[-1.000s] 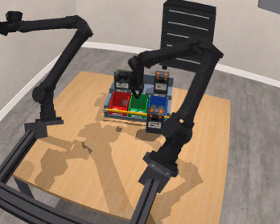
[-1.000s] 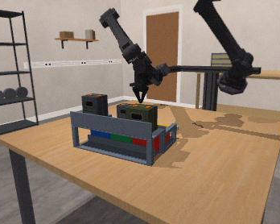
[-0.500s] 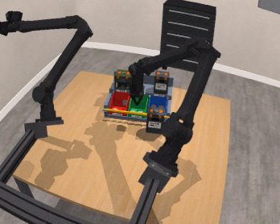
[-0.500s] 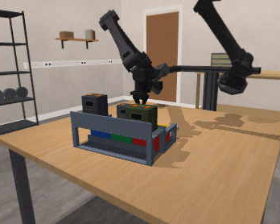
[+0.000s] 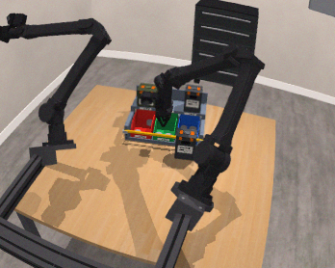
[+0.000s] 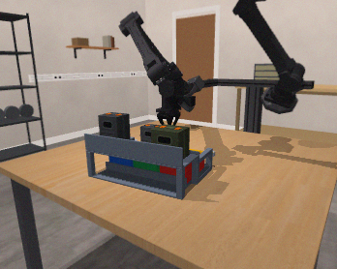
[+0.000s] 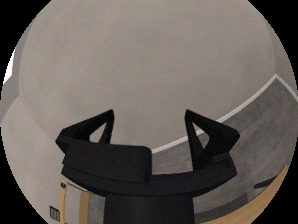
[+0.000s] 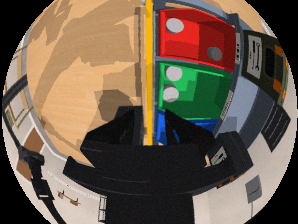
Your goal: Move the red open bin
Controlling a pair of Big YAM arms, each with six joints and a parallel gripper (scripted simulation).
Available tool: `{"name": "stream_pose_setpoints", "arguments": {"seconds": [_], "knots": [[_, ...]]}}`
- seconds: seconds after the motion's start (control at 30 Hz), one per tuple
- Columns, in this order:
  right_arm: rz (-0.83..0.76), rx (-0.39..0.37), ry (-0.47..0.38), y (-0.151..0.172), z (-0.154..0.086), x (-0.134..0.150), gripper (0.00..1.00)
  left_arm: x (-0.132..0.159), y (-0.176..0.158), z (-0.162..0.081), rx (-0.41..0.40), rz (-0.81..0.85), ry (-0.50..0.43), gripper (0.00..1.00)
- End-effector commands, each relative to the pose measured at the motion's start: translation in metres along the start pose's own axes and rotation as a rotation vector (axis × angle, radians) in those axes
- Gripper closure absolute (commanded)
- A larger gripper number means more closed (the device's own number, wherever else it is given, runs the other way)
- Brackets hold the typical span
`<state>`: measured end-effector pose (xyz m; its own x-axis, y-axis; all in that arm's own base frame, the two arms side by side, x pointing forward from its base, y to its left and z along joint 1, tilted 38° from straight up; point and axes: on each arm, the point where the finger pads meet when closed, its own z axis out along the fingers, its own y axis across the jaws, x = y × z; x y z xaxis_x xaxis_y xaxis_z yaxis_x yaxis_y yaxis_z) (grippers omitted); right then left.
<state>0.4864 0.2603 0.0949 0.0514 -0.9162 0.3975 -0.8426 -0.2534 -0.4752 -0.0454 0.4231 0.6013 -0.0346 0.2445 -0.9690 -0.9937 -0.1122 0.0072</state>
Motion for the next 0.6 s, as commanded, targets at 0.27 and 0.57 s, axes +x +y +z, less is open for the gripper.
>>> {"name": "stream_pose_setpoints", "arguments": {"seconds": [0.27,0.57], "knots": [[0.008,0.03,-0.017,-0.0156,-0.0178,-0.0079,0.57,-0.0397,0.0048,-0.004,-0.008,-0.005,-0.051,0.0],[0.003,0.028,-0.018,-0.0126,-0.0181,-0.0089,0.57,-0.0397,0.0048,-0.004,-0.008,-0.005,-0.051,0.0]]}}
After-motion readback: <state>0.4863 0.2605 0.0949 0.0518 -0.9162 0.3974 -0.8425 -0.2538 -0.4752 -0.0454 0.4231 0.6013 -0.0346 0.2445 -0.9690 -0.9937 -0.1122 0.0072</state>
